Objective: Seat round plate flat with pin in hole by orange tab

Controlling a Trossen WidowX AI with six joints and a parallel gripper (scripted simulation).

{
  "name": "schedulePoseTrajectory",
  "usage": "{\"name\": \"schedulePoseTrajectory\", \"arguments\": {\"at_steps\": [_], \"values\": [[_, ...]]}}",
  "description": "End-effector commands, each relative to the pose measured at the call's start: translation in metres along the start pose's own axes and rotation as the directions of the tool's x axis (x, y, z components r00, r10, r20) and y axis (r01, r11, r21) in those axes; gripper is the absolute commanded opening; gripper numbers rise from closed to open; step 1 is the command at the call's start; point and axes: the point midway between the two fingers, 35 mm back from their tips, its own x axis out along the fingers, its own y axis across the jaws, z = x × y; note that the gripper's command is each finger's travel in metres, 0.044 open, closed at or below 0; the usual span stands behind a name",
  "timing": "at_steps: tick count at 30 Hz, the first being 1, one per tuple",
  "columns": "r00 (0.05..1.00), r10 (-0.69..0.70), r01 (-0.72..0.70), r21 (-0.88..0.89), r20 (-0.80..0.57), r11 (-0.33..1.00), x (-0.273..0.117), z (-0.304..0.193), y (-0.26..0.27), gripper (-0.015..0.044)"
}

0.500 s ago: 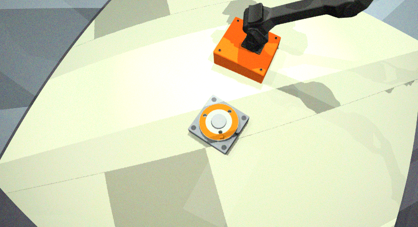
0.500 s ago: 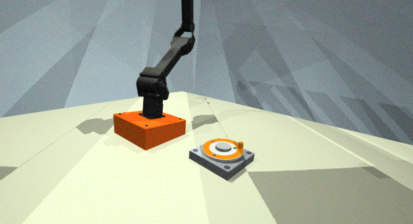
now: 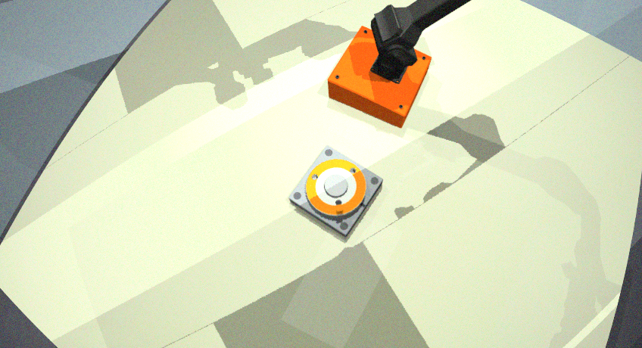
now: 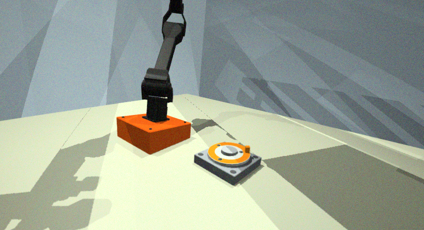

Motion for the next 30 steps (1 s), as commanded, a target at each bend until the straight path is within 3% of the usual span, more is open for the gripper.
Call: {"name": "schedulePoseTrajectory", "arguments": {"at_steps": [1,4,11,17,19,21,25,27,30], "values": [[0.982,0.153,-0.135,0.159,-0.112,0.978,0.03,-0.056,0.041,0.0],[0.951,0.267,-0.211,0.301,-0.157,0.93,0.044,-0.087,0.076,0.0],[0.772,0.557,-0.327,0.562,-0.305,0.76,0.055,-0.164,0.188,0.0],[0.452,0.792,-0.355,0.732,-0.409,0.581,0.022,-0.219,0.312,0.0],[0.388,0.819,-0.354,0.753,-0.422,0.555,0.012,-0.226,0.331,0.0],[0.22,0.867,-0.346,0.795,-0.448,0.498,-0.018,-0.24,0.377,0.0],[-0.048,0.877,-0.333,0.835,-0.478,0.438,-0.075,-0.254,0.437,0.0],[-0.127,0.864,-0.33,0.843,-0.486,0.425,-0.093,-0.258,0.451,0.0],[-0.375,0.772,-0.334,0.852,-0.513,0.403,-0.16,-0.265,0.488,0.0]]}}
